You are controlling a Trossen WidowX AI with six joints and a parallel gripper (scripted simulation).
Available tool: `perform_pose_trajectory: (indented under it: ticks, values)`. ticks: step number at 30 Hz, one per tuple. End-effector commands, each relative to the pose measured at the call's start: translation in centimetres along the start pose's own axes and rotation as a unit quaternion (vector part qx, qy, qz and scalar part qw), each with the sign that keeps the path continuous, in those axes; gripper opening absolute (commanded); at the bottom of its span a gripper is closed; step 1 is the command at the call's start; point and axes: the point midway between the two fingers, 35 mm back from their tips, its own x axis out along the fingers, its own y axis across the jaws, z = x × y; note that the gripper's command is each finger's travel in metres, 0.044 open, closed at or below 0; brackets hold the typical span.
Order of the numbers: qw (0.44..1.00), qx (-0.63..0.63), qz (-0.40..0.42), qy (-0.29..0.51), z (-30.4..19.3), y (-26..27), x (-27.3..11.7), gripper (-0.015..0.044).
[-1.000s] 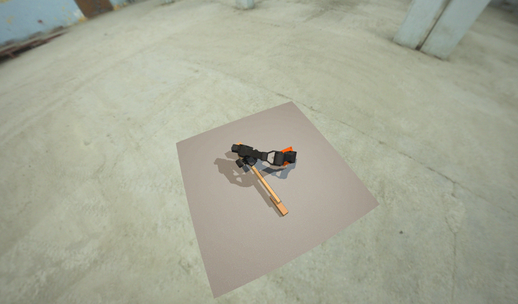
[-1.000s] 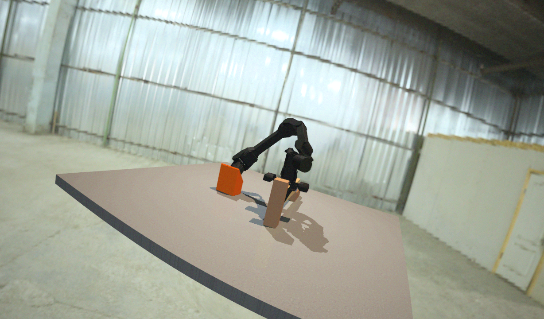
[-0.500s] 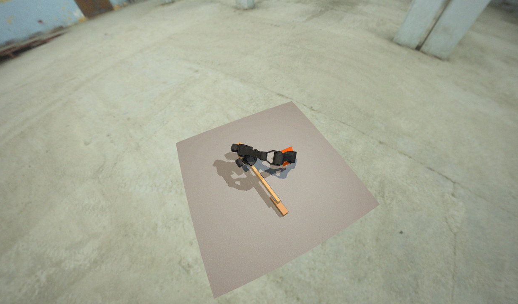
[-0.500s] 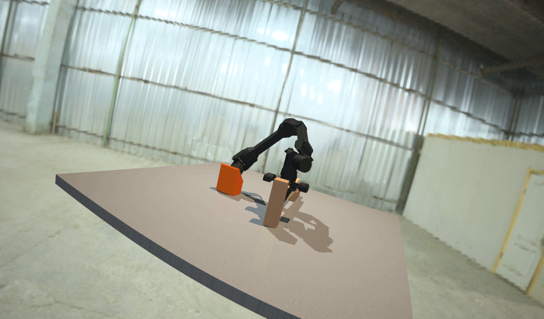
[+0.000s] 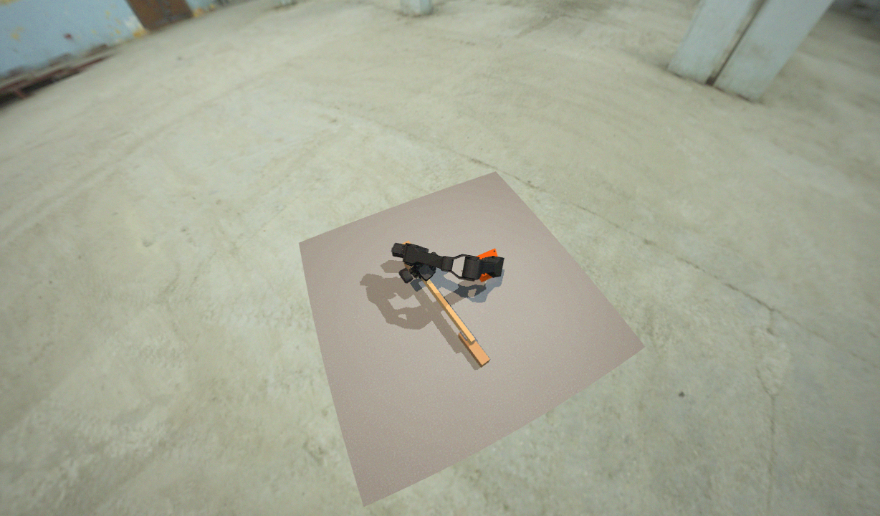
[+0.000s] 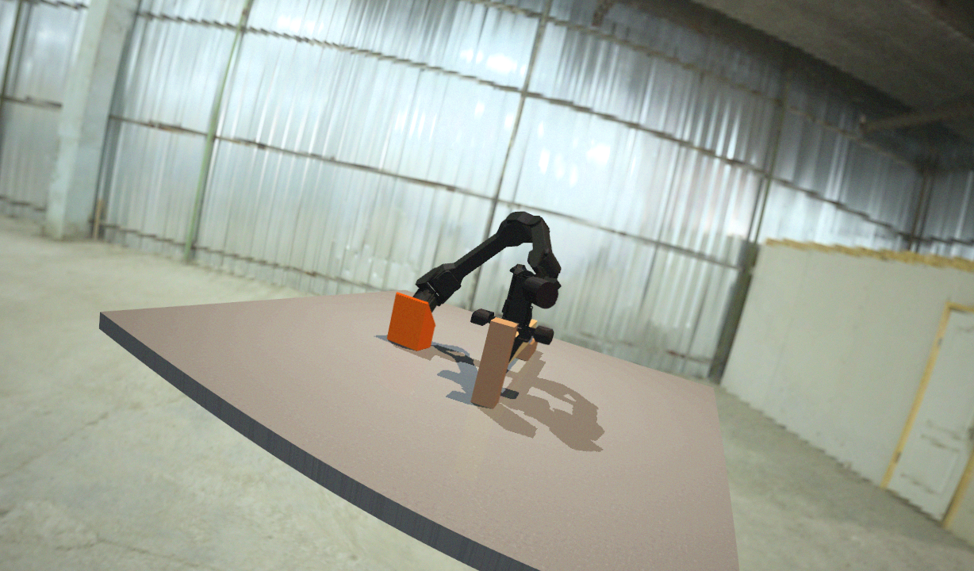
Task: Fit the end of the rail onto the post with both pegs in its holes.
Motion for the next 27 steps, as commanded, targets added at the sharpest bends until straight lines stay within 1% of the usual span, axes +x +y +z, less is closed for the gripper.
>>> perform_pose_trajectory:
  ticks: [1, 27]
  values:
    - [1.0, -0.001, -0.002, 0.003, -0.3, -0.17, -0.23, 0.0]
    - [1.0, -0.001, -0.002, 0.003, -1.04, -0.18, -0.12, 0.0]
